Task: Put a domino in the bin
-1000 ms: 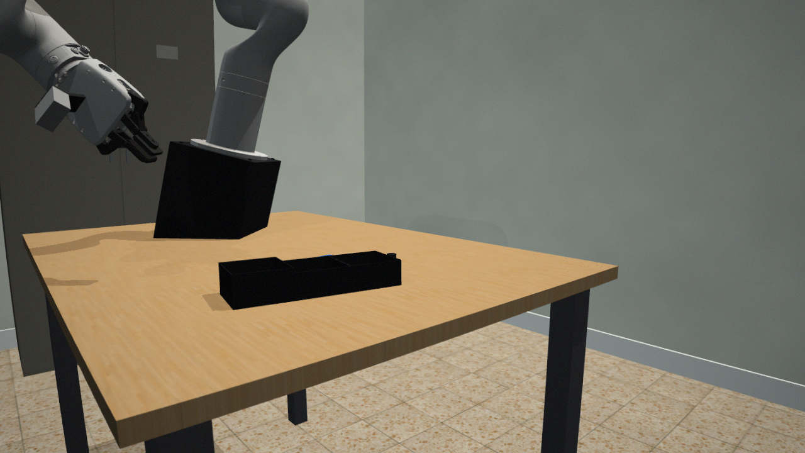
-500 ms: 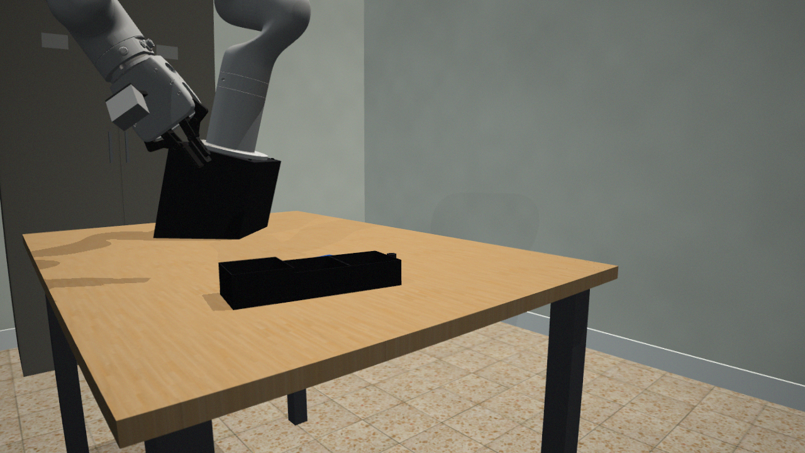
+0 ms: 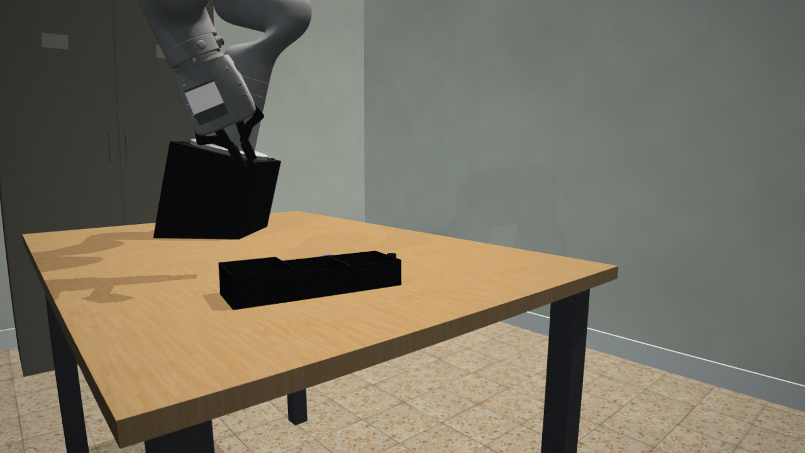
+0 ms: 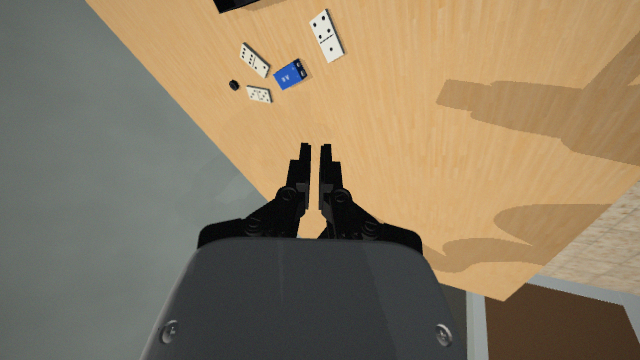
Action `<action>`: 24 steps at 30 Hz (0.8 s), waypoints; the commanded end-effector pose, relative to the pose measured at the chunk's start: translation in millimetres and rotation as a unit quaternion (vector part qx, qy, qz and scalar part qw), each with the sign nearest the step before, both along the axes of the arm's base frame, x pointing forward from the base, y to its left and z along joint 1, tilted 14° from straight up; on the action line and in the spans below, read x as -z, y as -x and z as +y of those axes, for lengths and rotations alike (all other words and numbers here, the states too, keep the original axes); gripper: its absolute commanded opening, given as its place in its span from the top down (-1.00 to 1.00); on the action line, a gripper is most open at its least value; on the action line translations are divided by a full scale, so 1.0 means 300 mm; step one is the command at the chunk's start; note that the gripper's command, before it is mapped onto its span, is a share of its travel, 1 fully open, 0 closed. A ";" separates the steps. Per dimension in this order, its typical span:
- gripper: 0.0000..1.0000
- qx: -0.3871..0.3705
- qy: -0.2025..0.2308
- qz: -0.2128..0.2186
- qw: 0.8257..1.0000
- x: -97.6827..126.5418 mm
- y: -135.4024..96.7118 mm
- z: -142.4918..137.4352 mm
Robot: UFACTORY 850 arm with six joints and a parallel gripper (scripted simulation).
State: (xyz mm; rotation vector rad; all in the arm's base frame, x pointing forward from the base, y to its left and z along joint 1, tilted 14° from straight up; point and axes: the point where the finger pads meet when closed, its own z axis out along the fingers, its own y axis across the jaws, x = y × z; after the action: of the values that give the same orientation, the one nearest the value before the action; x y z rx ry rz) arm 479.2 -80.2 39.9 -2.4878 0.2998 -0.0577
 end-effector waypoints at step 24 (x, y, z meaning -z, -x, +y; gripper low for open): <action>0.85 -0.154 0.200 -0.064 0.966 -0.142 -0.023 0.420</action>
State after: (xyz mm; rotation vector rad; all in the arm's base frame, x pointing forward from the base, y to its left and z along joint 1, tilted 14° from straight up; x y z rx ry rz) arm 485.5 26.7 73.8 -2.8151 -0.0689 -0.1118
